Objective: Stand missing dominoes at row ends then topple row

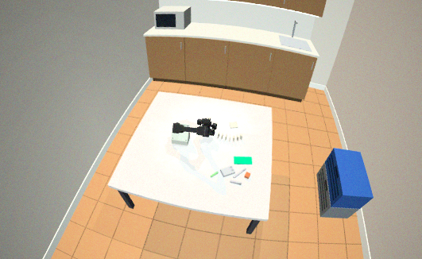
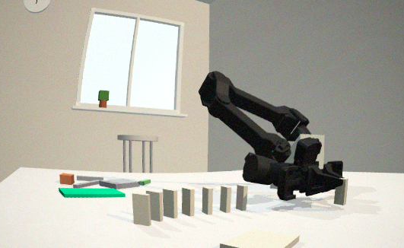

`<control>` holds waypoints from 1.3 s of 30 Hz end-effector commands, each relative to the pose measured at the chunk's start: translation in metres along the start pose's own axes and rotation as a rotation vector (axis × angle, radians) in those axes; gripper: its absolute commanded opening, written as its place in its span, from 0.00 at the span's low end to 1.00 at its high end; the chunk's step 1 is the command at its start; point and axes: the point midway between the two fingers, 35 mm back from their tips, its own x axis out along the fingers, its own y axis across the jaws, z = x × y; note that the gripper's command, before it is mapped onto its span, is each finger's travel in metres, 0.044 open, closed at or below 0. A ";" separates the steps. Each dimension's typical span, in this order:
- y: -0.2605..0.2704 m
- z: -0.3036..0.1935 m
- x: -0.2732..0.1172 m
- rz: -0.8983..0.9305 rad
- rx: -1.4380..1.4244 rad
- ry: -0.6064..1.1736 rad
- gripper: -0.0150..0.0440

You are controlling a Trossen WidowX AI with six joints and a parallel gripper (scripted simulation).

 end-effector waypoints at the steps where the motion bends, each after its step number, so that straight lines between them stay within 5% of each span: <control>1: 0.002 -0.006 0.002 0.004 -0.002 -0.008 0.29; 10: 0.002 -0.006 0.002 0.004 -0.002 -0.008 0.29; 26: 0.002 -0.004 0.002 0.004 -0.002 -0.008 1.00; 31: 0.000 0.043 0.001 -0.001 -0.003 -0.007 1.00; 39: -0.006 0.038 0.013 0.017 0.129 0.065 1.00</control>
